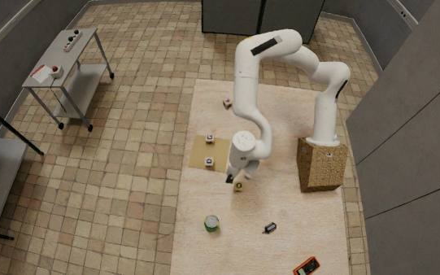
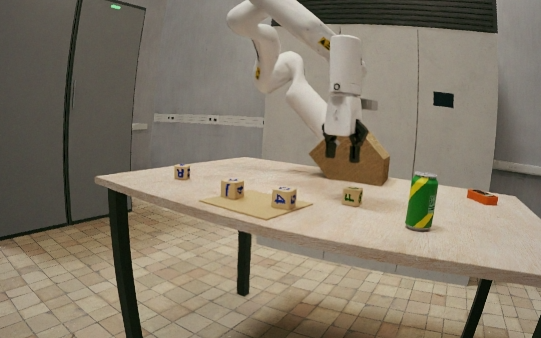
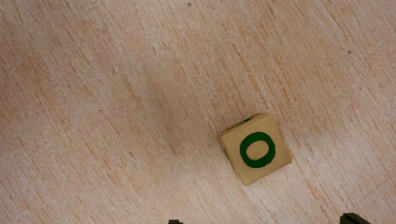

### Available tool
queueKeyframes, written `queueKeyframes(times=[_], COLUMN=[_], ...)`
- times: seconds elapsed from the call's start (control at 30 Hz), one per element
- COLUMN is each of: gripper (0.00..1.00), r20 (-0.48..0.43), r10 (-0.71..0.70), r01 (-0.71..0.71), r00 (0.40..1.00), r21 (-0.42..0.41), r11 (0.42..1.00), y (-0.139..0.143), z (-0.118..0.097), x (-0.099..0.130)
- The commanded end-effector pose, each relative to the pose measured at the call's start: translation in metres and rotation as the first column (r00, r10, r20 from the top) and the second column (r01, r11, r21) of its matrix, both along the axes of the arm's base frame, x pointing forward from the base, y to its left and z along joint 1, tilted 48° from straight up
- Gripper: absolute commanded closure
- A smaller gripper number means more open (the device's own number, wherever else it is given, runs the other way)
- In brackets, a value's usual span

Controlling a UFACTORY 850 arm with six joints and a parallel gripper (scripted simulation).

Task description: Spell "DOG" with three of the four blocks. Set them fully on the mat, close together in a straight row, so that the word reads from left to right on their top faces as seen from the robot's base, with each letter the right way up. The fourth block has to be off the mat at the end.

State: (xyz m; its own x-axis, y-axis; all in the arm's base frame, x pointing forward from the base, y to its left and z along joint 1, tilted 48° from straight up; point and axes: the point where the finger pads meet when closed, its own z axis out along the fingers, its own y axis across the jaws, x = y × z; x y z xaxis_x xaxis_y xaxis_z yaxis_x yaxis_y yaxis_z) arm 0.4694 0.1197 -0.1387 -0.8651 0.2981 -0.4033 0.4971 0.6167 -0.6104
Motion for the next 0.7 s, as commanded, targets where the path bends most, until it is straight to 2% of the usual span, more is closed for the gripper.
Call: queueKeyframes(times=[0.0,0.27,0.63,0.67], gripper=[0.00,0.00,0.00,0.13], r20=[-0.105,-0.273,-0.332,-0.332], r10=[0.089,0.239,0.289,0.289], r01=[-0.090,-0.247,-0.302,-0.302], r00=[0.990,0.932,0.898,0.898], r21=[-0.007,0.003,0.012,0.012], r11=[0.996,0.969,0.953,0.953], y=[0.006,0.015,0.018,0.018], z=[-0.008,-0.021,-0.026,-0.026], x=[-0.008,-0.024,-0.030,-0.030])
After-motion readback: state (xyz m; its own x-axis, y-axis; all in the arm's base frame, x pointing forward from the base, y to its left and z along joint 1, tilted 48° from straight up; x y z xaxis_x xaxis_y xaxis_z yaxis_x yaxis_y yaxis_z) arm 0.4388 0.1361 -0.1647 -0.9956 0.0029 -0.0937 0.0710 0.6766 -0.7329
